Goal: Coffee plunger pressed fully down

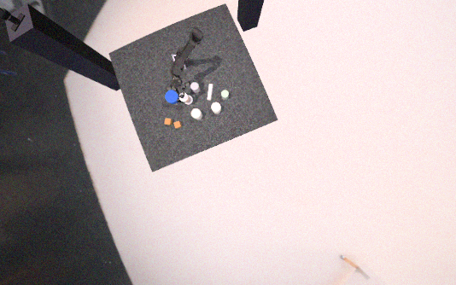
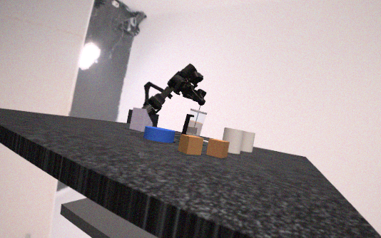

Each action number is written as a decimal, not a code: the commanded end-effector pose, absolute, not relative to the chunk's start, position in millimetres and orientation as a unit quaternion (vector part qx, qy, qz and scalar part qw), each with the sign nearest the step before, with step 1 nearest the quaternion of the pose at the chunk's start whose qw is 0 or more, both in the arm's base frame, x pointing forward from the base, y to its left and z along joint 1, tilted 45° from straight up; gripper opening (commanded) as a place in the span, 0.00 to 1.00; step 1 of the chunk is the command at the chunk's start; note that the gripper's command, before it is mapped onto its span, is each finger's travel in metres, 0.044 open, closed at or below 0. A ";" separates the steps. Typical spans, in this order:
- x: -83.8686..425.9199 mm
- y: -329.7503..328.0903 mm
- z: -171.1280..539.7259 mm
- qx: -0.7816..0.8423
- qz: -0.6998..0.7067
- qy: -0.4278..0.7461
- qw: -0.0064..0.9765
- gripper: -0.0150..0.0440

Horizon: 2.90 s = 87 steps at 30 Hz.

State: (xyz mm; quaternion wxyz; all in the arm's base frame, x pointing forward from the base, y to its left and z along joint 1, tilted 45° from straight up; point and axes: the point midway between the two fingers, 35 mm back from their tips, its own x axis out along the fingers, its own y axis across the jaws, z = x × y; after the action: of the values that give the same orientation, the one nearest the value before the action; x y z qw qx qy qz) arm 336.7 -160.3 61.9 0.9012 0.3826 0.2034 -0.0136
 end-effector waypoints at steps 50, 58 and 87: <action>339.9 -154.5 52.6 0.395 -0.002 0.218 0.893 0.46; 340.3 -154.7 52.7 0.395 -0.002 0.218 0.893 0.46; 340.5 -159.5 57.4 0.388 -0.008 0.210 0.897 0.55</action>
State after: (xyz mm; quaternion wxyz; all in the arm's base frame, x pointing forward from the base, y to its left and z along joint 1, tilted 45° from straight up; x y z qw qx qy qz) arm 340.5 -159.4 57.4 0.8972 0.3881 0.2104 -0.0074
